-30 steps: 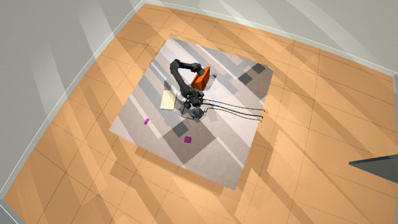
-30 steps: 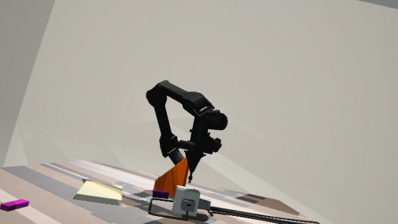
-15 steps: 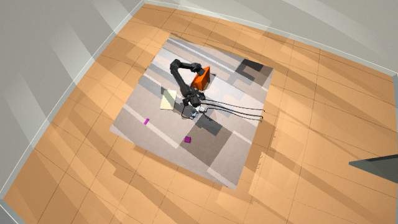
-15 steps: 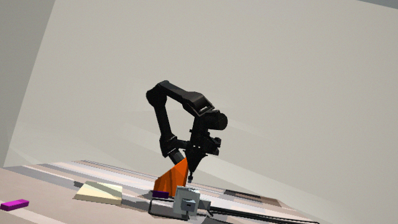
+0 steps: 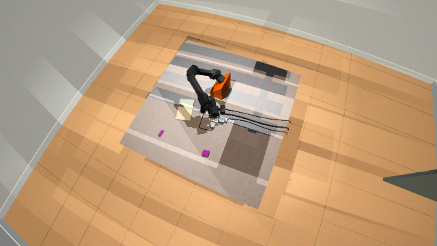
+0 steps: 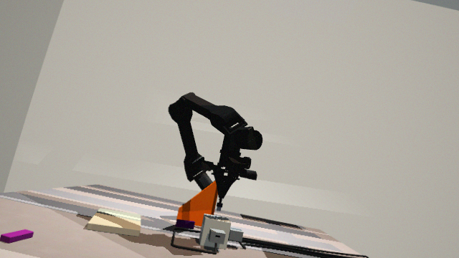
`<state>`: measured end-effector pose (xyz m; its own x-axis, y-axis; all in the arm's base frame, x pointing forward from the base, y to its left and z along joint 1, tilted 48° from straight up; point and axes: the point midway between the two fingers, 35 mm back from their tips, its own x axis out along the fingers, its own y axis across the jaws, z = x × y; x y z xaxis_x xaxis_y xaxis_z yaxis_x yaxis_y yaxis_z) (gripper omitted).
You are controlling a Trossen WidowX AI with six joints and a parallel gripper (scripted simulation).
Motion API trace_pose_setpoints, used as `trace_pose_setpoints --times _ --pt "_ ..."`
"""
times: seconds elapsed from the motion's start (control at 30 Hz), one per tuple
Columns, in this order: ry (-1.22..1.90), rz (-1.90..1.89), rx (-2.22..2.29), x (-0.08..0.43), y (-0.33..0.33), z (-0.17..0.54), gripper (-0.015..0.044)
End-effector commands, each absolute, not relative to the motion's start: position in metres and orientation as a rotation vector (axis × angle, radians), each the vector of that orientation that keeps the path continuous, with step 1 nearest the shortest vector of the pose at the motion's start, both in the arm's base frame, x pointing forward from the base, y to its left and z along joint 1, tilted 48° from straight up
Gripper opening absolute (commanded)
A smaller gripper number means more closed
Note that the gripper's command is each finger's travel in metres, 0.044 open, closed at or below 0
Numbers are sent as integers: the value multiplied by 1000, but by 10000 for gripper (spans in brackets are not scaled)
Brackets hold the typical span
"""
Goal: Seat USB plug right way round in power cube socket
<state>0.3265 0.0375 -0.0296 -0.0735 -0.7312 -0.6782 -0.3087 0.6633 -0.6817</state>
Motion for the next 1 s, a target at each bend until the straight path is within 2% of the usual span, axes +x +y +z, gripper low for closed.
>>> trace_pose_setpoints --times 0.0,0.97 --pt "1620 -524 -772 326 37 -30 0" --pt "1269 -1053 -200 326 37 -30 0"
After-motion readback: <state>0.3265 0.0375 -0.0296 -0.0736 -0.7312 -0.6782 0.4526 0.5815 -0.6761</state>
